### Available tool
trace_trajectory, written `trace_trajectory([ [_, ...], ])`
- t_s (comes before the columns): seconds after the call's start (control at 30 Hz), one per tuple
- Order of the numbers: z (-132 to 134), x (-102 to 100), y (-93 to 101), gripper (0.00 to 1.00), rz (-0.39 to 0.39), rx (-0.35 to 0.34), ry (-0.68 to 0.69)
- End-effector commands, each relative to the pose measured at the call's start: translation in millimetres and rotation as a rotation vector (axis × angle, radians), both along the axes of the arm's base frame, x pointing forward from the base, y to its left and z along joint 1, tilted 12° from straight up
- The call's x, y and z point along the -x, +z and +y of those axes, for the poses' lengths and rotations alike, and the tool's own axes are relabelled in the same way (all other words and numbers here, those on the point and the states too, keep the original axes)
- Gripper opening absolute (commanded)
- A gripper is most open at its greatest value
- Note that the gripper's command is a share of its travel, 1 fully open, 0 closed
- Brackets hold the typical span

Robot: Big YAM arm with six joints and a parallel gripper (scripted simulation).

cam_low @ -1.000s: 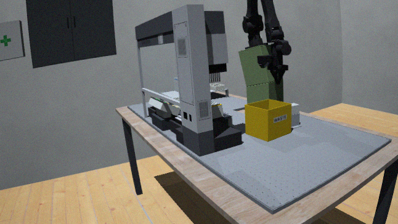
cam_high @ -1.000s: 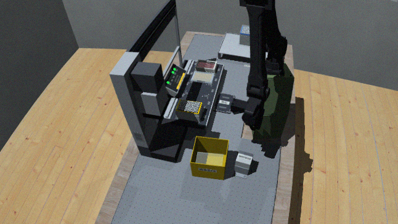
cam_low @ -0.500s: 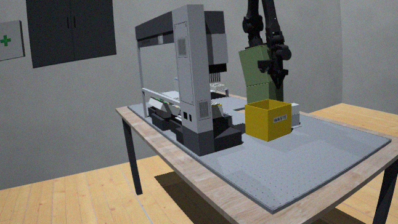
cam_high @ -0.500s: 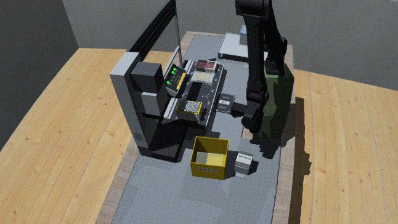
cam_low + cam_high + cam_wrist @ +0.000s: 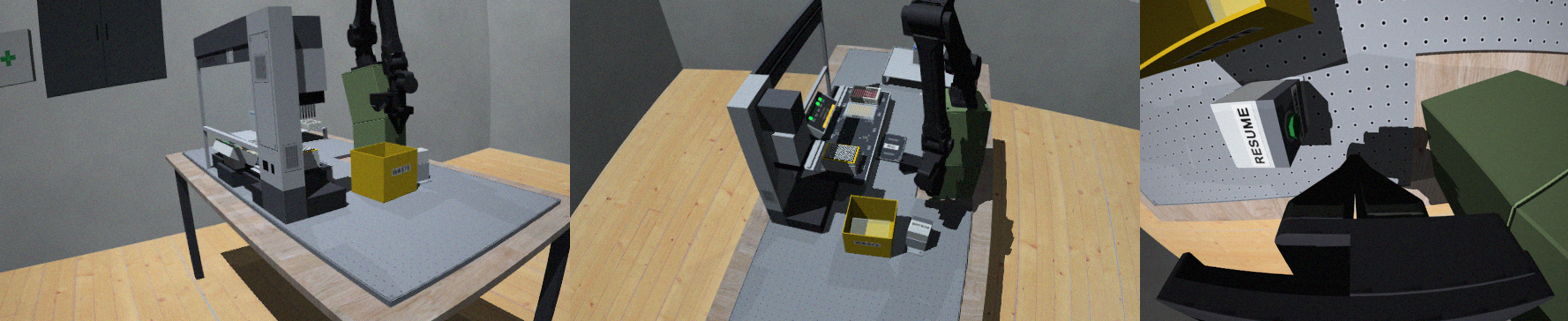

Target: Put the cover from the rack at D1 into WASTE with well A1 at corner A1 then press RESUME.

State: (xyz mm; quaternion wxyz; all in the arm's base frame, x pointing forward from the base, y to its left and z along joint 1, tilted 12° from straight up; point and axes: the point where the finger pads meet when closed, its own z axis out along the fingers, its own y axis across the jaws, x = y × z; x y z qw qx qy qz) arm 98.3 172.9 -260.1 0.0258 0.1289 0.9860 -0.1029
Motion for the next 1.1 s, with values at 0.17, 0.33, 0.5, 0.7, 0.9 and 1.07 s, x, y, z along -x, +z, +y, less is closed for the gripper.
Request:
trace_trajectory([
  [0.17,-3,-2,-12.9,0.00,-0.003,-0.004,0.003],
  [0.33,-5,-3,-21.0,0.00,-0.004,-0.004,0.000],
  [0.5,-6,-2,-27.5,0.00,-0.003,-0.004,0.006],
  [0.7,-9,-3,-35.6,0.00,-0.003,-0.004,0.000],
  [0.9,-11,-3,-45.4,0.00,-0.003,-0.003,0.000],
  [1.07,-12,-3,-51.9,0.00,-0.003,-0.003,0.006],
])
